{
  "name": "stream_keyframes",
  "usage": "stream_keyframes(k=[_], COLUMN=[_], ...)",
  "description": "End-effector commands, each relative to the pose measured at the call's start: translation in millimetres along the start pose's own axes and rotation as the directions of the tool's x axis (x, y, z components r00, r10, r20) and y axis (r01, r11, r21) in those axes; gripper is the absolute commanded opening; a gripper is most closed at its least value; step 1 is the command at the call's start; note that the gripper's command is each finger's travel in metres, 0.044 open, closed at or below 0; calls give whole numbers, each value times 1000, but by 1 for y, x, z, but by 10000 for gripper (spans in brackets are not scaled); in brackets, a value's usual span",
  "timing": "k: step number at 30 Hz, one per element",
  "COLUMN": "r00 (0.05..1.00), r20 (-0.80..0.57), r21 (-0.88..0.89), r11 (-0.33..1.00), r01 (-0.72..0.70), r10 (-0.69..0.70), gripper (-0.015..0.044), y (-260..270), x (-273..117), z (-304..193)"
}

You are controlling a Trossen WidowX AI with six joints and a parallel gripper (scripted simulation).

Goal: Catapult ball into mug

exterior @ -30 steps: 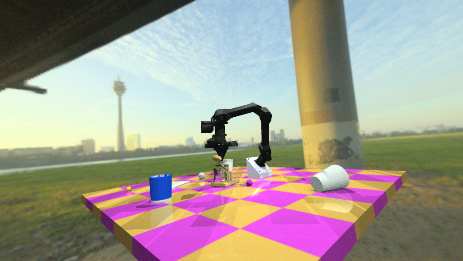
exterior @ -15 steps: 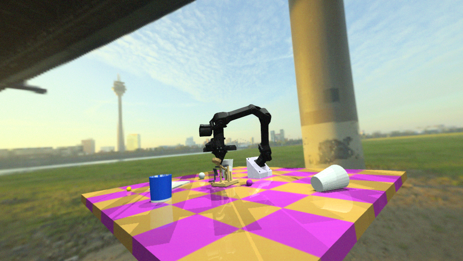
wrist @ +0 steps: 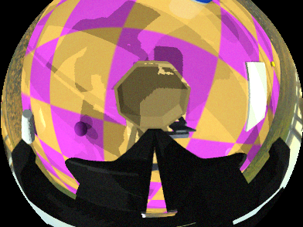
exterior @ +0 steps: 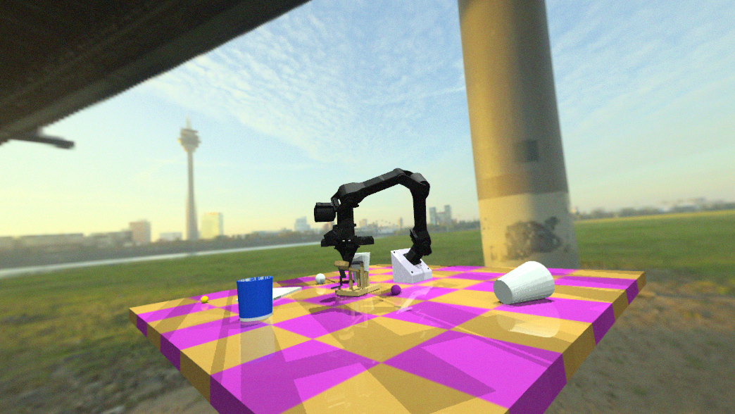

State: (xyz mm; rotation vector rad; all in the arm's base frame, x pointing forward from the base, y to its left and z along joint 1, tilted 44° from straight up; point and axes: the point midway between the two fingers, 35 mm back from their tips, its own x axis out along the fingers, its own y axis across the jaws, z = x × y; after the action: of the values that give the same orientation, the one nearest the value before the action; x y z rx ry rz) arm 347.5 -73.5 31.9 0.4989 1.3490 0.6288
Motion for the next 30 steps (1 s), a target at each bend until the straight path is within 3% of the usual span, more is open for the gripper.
stream_keyframes(k=[1,30], r00=[1000,1000], r20=[-8,-7], r21=[1,1], r11=[1000,1000], r01=[-10,-11], r10=[10,11], gripper=[0,0], y=[1,2], x=[10,51], z=[2,10])
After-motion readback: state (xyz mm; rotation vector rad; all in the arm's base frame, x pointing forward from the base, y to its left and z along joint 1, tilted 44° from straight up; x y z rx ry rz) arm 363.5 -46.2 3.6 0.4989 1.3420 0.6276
